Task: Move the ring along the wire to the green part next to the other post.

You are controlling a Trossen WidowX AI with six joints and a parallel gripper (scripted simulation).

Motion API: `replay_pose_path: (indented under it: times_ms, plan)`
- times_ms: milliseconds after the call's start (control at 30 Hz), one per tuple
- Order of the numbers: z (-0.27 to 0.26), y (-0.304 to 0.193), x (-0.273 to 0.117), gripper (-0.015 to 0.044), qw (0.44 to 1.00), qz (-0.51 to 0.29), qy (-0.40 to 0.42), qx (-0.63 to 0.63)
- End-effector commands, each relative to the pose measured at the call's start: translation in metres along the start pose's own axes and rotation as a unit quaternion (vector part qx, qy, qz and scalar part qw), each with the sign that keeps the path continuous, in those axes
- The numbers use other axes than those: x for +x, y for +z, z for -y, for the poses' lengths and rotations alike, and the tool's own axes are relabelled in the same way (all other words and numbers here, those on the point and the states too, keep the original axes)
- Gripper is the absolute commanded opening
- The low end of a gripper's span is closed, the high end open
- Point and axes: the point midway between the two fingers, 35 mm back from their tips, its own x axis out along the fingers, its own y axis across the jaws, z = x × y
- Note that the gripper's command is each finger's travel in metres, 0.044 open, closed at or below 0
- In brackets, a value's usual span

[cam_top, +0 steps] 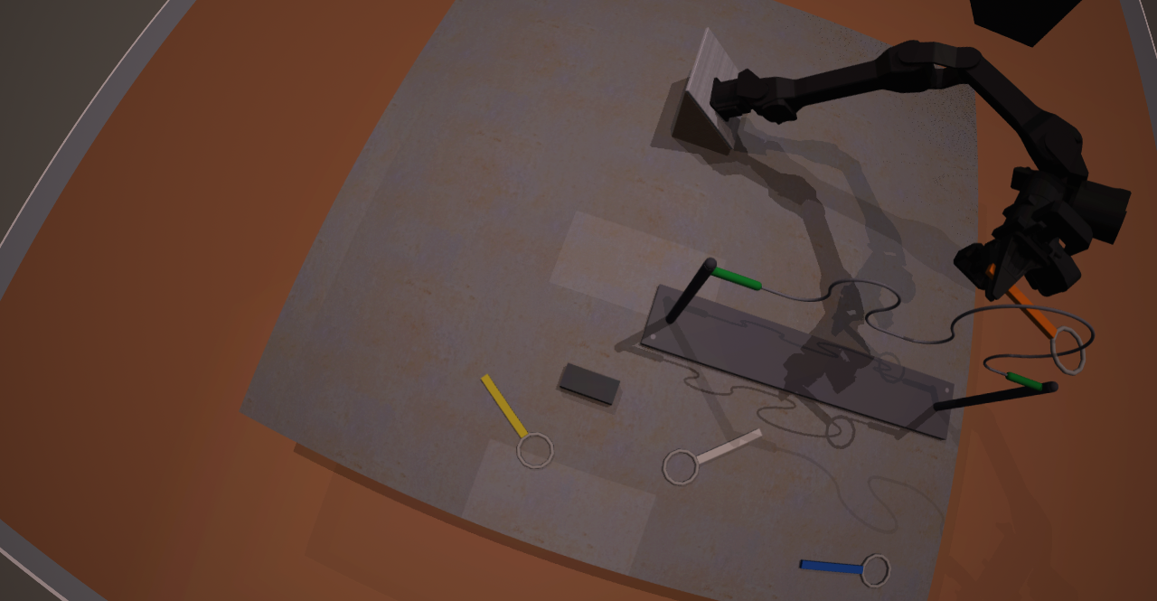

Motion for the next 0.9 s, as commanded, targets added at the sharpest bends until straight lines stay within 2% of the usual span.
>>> replay_pose_path:
  times_ms: [0, 867]
  plan:
    - [-0.003, 0.000, 0.003, -0.0150, 1.000, -0.002, 0.013, 0.022]
    - [-0.014, 0.002, 0.003, -0.0150, 0.981, 0.006, 0.092, 0.172]
